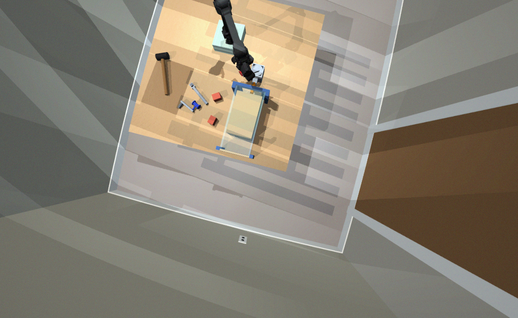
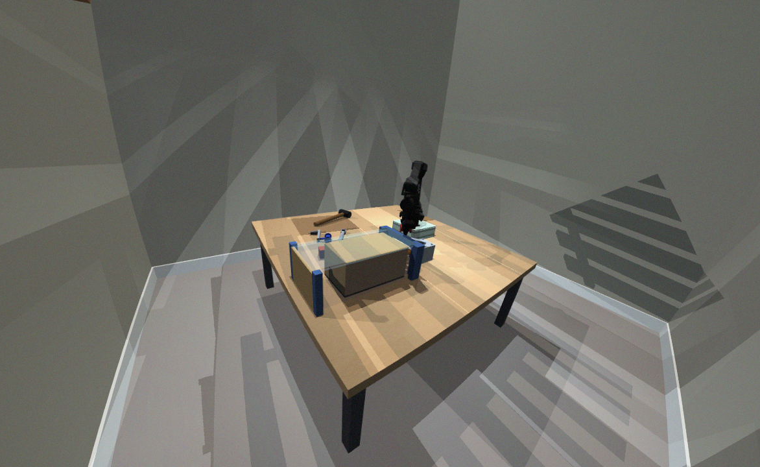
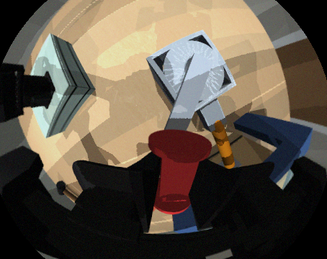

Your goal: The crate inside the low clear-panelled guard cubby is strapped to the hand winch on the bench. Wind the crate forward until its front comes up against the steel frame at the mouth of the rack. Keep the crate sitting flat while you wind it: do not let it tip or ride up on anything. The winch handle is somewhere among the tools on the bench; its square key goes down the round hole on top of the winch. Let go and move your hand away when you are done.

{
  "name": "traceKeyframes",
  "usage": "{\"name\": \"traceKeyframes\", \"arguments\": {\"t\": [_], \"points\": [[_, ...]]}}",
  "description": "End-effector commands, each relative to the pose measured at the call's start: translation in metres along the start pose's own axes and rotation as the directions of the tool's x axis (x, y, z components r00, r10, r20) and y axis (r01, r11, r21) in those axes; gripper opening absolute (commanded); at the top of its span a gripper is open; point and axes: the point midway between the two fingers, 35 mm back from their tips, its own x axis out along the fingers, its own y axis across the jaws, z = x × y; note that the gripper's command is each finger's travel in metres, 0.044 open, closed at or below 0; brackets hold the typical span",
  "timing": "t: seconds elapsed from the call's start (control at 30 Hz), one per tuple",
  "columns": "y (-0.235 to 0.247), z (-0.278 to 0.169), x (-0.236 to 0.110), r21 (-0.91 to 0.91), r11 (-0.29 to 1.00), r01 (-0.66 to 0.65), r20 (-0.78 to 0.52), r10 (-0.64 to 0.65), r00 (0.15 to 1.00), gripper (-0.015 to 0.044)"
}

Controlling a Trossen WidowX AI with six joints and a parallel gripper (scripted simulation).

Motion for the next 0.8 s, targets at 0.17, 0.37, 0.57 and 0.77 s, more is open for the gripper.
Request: {"name": "traceKeyframes", "arguments": {"t": [0.17, 0.37, 0.57, 0.77], "points": [[-0.022, -0.003, -0.001, -0.004, 1.000, 0.020, -0.004, -0.020, 1.000, 0.0000], [-0.031, -0.003, -0.001, -0.004, 1.000, 0.021, -0.004, -0.021, 1.000, 0.0000], [-0.040, -0.002, -0.002, -0.004, 1.000, 0.022, -0.004, -0.022, 1.000, 0.0000], [-0.049, 0.000, -0.002, -0.004, 1.000, 0.023, -0.004, -0.023, 1.000, 0.0000]]}}
